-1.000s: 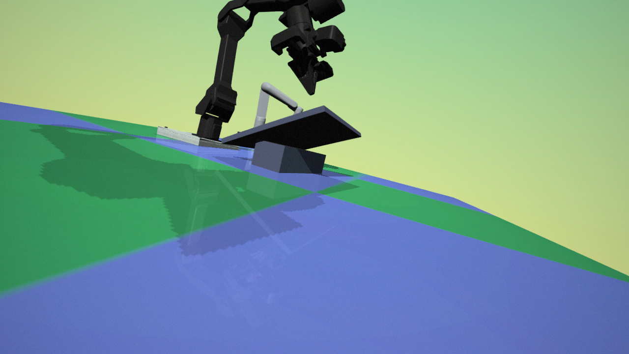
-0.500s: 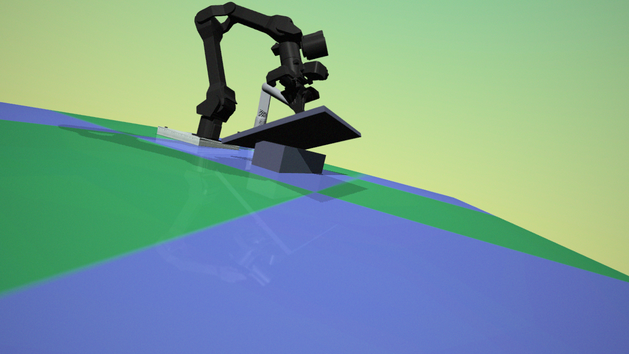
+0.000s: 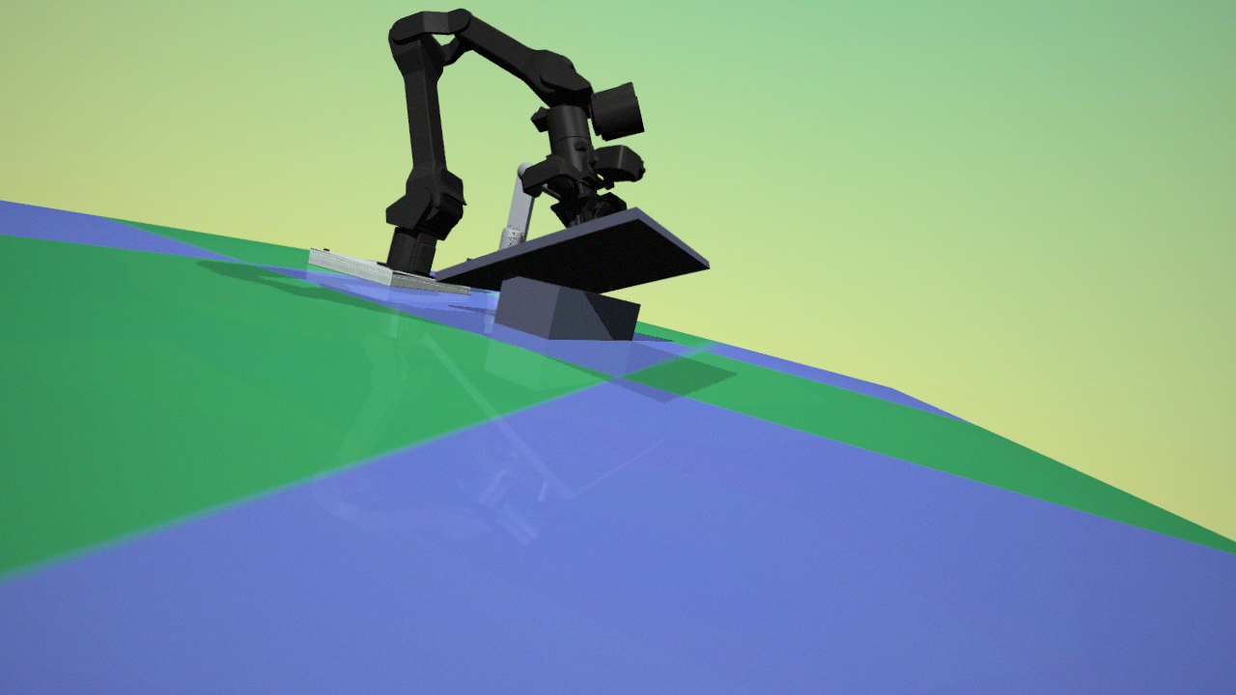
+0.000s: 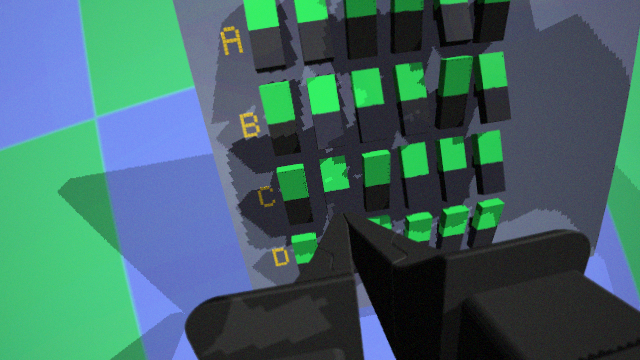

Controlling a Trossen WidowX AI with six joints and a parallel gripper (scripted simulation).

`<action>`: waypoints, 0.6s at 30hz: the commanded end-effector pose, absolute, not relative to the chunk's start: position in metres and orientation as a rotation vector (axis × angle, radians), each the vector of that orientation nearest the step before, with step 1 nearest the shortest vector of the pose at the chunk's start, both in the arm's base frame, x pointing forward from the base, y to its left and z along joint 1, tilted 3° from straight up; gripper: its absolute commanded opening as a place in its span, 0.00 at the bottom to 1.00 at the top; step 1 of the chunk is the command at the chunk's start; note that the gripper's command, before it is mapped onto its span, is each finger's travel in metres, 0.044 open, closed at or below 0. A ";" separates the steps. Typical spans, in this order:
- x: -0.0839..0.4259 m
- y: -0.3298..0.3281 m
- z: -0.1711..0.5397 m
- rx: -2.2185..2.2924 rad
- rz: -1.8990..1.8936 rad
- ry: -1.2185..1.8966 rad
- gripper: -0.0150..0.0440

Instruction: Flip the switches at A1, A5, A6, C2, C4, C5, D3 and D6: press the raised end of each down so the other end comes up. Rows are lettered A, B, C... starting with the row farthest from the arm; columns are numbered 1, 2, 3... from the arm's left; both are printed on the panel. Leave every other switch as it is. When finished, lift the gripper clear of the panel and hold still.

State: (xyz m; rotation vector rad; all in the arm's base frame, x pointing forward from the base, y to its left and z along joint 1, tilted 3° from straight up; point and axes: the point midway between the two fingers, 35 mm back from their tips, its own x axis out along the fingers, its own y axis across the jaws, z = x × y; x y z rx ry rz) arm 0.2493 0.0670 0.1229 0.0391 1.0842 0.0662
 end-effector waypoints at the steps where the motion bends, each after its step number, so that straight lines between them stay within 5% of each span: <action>1: 0.251 0.067 0.117 0.034 0.060 1.092 0.25; 18: 0.255 0.067 0.109 0.034 0.060 1.092 0.25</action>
